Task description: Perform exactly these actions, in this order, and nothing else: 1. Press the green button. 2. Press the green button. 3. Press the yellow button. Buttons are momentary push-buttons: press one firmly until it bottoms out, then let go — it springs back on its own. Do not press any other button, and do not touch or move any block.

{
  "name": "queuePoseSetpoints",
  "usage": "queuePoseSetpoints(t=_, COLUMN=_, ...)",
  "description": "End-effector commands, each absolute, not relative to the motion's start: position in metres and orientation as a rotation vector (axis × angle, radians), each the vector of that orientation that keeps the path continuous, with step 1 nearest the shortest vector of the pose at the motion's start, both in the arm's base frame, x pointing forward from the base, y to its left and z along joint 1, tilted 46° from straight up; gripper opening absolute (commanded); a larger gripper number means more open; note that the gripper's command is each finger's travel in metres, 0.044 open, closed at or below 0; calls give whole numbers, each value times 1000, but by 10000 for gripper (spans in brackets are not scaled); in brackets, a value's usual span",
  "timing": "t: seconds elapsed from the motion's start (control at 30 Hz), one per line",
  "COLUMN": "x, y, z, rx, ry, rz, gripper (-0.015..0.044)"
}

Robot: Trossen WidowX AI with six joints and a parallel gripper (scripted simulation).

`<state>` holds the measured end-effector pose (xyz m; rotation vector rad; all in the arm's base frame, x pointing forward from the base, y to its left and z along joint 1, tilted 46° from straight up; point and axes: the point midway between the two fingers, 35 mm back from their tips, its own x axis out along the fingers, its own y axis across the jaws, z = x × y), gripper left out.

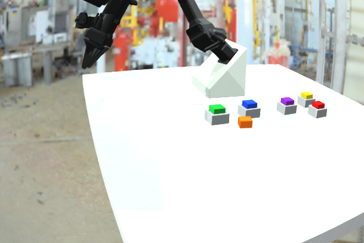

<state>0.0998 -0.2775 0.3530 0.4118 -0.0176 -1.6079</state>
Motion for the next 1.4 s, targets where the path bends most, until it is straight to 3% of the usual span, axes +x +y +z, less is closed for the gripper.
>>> queuePoseSetpoints(t=0.0, x=151, y=-265, z=298, rx=361, ry=321, rz=-1491, gripper=400)
queuePoseSetpoints(t=0.27, x=222, y=-198, z=202, rx=95, ry=930, rz=-1178, gripper=400)
queuePoseSetpoints(t=0.57, x=236, y=-100, z=131, rx=-453, ry=1468, rz=-766, gripper=400)
queuePoseSetpoints(t=0.97, x=233, y=-86, z=124, rx=-567, ry=1538, rz=-697, gripper=400)
queuePoseSetpoints(t=1.17, x=228, y=-128, z=84, rx=-568, ry=1536, rz=-698, gripper=242)
queuePoseSetpoints(t=1.37, x=228, y=-130, z=82, rx=-569, ry=1536, rz=-699, gripper=85)
